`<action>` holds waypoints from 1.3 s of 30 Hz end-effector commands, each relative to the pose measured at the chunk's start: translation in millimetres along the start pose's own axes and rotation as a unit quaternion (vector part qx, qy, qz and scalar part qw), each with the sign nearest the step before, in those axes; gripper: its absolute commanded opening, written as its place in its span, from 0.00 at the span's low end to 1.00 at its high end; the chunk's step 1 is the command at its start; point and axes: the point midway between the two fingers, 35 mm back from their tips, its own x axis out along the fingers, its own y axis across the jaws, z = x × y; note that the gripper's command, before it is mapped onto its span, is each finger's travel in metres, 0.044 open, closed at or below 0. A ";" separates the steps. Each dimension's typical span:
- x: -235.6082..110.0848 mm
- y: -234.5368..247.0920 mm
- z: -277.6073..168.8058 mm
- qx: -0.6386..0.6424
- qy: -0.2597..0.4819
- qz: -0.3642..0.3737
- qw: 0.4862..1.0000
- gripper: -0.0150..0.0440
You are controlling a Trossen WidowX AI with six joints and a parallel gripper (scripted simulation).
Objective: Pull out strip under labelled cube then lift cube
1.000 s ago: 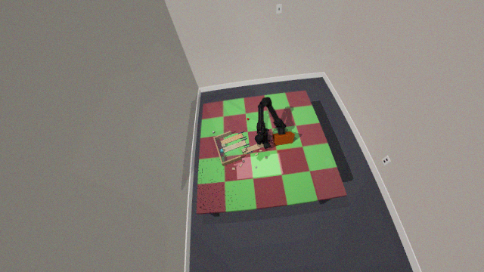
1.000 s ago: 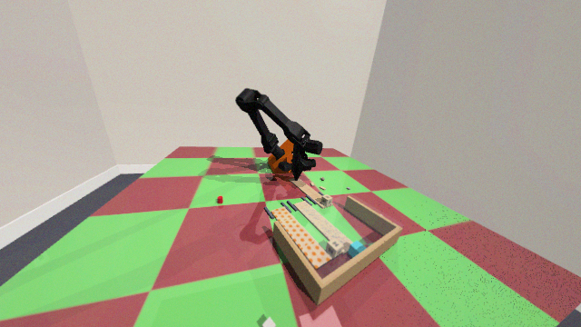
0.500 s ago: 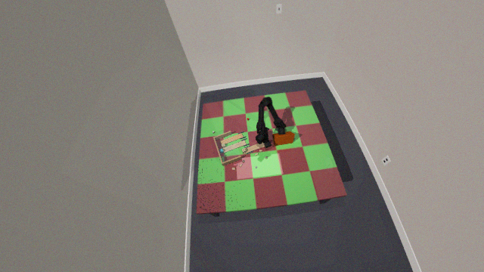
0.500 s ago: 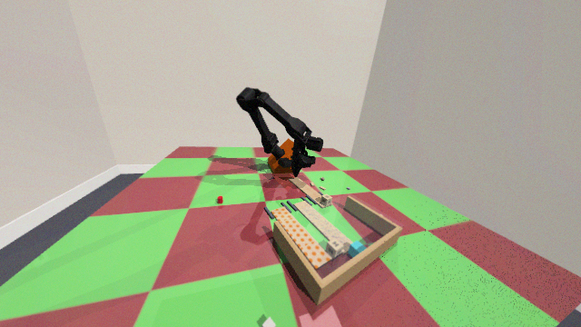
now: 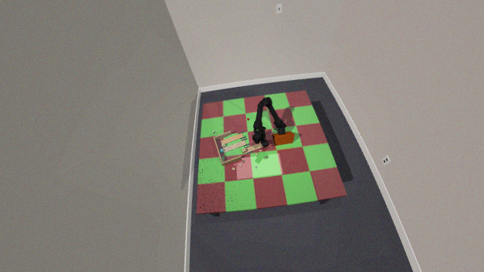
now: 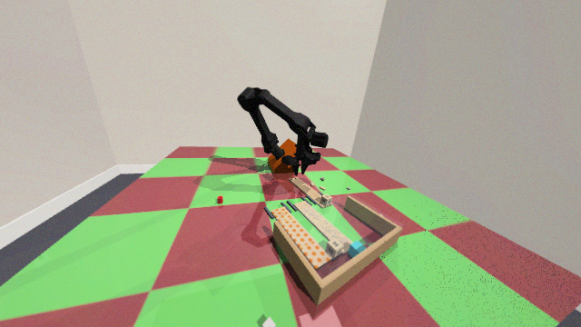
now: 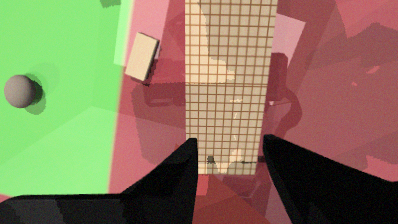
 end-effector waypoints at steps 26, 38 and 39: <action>-10.6 -4.9 91.9 -0.007 -0.003 -0.002 1.000 1.00; -15.2 -7.2 128.6 -0.006 -0.004 -0.002 1.000 1.00; -15.6 -7.5 131.8 -0.006 -0.004 -0.002 1.000 1.00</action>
